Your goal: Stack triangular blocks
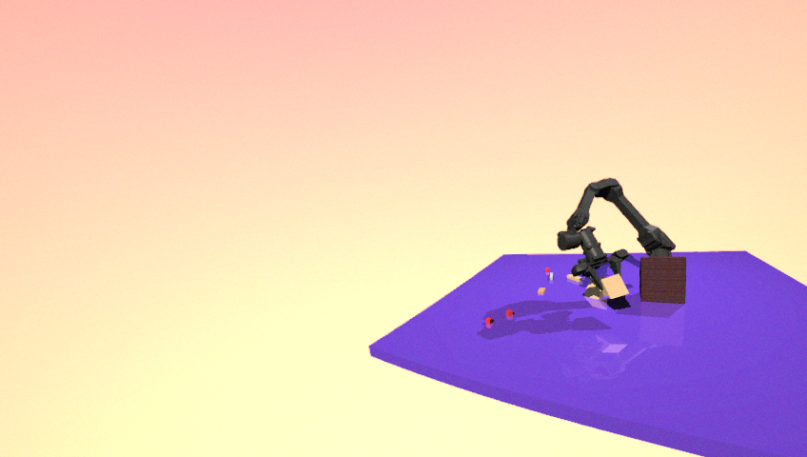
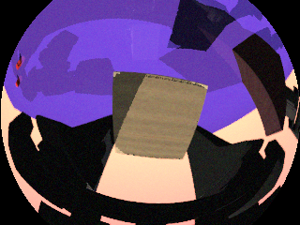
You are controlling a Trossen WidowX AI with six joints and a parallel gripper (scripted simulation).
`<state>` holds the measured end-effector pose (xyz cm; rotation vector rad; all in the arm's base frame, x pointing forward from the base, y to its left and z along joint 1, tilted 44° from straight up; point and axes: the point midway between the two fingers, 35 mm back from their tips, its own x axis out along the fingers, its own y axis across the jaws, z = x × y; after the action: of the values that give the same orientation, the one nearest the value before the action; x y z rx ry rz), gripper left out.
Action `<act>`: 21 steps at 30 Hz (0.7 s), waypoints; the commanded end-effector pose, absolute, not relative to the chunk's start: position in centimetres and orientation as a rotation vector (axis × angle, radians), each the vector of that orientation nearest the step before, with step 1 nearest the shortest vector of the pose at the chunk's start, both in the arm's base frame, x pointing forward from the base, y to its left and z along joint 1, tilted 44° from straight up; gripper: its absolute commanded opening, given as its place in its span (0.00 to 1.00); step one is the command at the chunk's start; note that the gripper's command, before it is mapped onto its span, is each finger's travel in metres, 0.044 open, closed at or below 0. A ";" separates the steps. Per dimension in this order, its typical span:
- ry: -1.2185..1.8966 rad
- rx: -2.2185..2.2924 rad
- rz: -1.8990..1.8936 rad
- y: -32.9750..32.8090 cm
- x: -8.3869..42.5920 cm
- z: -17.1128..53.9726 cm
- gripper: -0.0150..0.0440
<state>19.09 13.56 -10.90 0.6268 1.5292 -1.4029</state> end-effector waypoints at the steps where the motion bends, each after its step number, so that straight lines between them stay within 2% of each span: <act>1: 1.397 0.639 -1.489 13.9 19.0 -11.0 0.25; 21: 0.714 0.802 -1.715 14.7 18.4 -11.2 0.25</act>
<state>18.35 14.29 -11.22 0.7607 0.8330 -1.7106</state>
